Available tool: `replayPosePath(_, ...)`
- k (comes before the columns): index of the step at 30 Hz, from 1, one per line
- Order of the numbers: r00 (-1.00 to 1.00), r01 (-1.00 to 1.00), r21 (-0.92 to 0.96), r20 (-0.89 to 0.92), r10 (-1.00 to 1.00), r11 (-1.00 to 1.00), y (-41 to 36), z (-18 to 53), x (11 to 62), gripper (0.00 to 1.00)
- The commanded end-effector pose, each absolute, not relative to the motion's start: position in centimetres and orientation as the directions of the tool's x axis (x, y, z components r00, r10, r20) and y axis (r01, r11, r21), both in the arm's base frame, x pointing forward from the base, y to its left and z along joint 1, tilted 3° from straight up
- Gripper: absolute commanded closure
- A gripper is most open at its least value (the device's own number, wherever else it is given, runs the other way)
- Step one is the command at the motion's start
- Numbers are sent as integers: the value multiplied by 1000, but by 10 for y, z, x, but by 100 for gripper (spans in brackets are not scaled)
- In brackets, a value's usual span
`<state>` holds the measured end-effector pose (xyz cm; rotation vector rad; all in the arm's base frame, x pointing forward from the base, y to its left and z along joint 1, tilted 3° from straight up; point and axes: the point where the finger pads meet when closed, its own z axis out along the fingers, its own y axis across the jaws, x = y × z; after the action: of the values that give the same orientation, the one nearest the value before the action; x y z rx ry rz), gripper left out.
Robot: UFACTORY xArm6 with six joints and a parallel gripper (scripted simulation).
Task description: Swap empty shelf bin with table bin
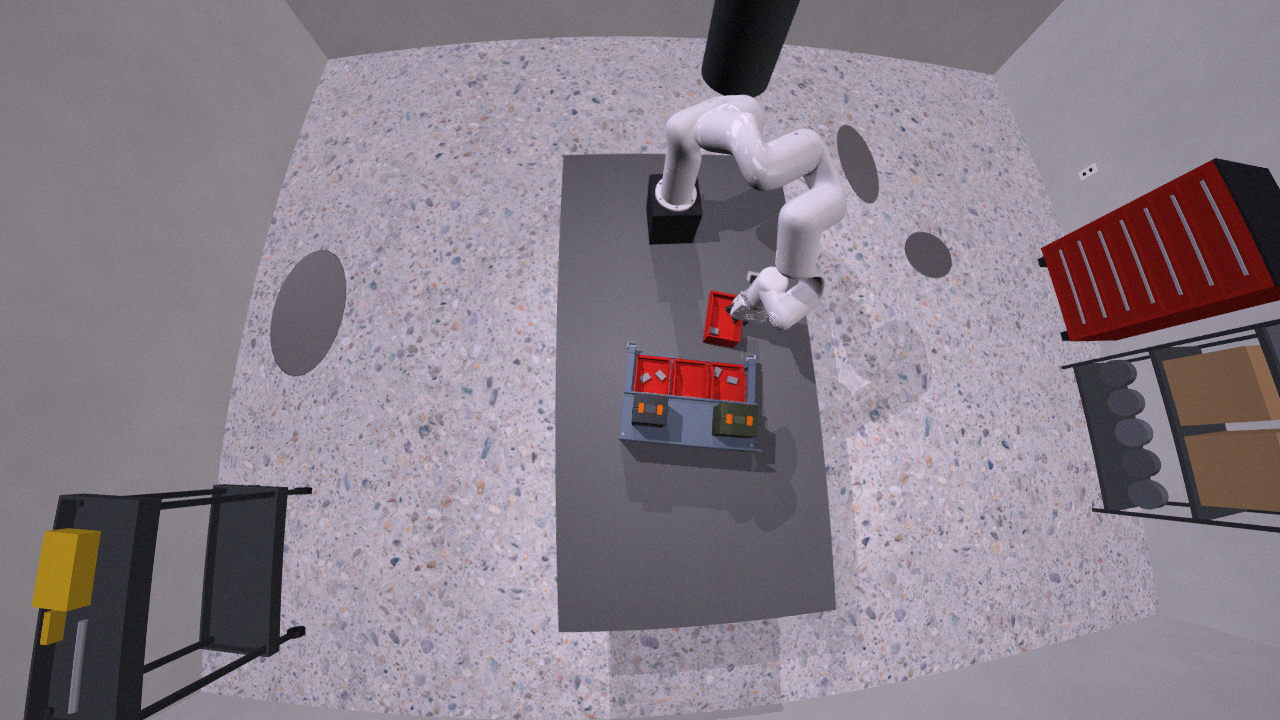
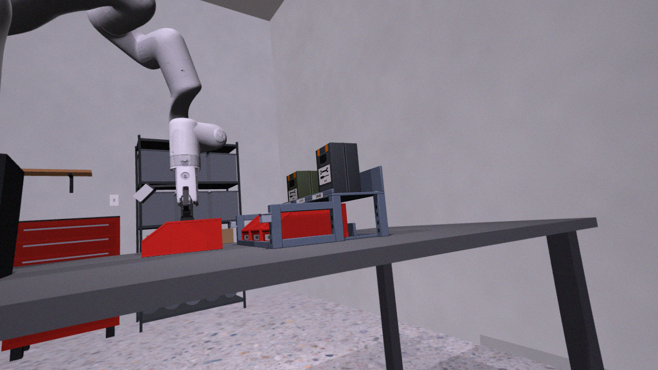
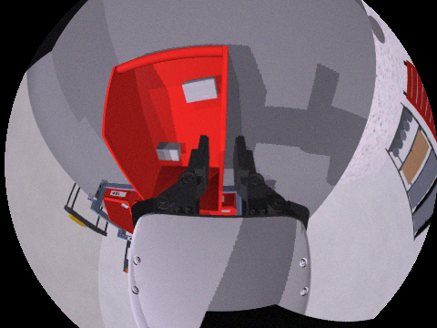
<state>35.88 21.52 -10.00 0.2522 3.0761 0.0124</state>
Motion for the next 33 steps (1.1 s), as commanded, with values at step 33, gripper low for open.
replayPosePath(33, -985, 162, 14, -56, 163, 987, 216, -103, 360, 100)
